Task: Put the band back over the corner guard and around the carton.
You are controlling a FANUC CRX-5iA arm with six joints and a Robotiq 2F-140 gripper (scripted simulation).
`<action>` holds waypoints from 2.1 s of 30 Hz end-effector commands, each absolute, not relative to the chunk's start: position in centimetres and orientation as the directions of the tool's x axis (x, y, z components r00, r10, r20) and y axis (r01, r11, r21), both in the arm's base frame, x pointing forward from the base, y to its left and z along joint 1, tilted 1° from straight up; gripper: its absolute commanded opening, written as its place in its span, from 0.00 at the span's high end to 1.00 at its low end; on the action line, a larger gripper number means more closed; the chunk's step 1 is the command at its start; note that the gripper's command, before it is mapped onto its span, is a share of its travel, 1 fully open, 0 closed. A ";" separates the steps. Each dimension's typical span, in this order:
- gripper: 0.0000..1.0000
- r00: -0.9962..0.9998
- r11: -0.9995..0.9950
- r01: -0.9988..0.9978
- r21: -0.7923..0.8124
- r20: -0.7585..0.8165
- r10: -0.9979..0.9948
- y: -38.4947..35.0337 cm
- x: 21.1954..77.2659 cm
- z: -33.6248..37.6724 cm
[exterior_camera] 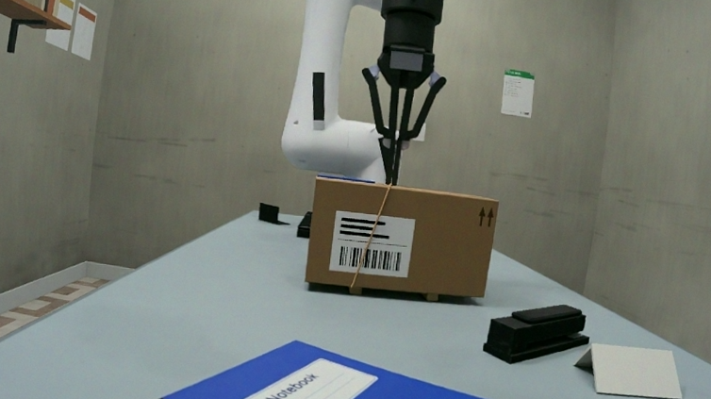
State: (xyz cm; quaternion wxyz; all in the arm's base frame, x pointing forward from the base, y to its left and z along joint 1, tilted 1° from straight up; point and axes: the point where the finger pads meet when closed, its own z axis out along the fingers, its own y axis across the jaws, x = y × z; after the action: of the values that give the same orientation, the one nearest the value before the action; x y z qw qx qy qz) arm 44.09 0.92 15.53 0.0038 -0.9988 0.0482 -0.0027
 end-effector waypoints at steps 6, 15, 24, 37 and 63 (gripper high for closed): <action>0.90 0.995 -0.995 -0.096 -0.008 0.007 -0.096 0.9 44.2 16.5; 0.90 0.995 -0.995 -0.096 -0.008 0.007 -0.096 0.9 44.1 17.1; 0.90 0.995 -0.995 -0.096 -0.008 0.007 -0.096 0.9 44.1 17.1; 0.90 0.995 -0.995 -0.096 -0.008 0.007 -0.096 0.9 44.1 17.1; 0.90 0.995 -0.995 -0.096 -0.008 0.007 -0.096 0.7 41.9 17.1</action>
State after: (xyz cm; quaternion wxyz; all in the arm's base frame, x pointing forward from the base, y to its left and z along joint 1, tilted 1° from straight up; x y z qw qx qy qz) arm 41.96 0.74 17.03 0.0038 -0.9988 0.0482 -0.0028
